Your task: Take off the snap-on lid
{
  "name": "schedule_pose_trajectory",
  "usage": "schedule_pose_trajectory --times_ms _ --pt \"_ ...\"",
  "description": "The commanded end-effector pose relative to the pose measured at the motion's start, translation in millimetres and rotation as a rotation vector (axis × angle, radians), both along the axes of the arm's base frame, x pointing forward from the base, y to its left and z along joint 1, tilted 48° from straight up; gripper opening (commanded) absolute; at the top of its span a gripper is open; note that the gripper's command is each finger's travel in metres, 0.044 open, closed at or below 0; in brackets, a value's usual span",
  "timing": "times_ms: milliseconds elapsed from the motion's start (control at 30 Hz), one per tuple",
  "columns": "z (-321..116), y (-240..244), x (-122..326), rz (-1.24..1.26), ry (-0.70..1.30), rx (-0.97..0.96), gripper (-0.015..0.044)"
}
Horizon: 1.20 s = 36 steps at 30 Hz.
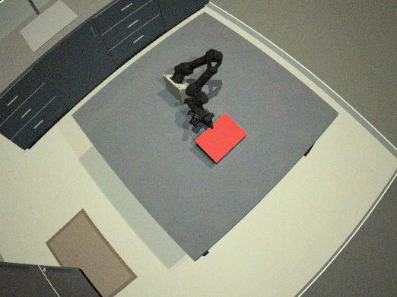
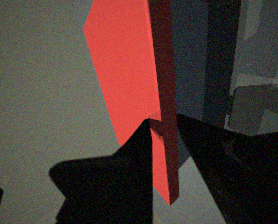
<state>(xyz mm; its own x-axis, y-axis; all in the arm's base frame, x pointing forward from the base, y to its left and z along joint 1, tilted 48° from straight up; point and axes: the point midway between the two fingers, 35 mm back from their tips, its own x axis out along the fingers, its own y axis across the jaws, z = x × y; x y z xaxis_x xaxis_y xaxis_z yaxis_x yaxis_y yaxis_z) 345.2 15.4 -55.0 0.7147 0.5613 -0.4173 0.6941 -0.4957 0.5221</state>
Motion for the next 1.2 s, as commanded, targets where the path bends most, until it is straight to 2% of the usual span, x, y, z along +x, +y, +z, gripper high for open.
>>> schedule_pose_trajectory --times_ms 0,1167 --pt "-0.6 0.3 0.4 -0.001 0.003 0.000 0.0000" --pt "14.4 -15.5 6.1 -0.002 0.005 -0.002 0.0000"
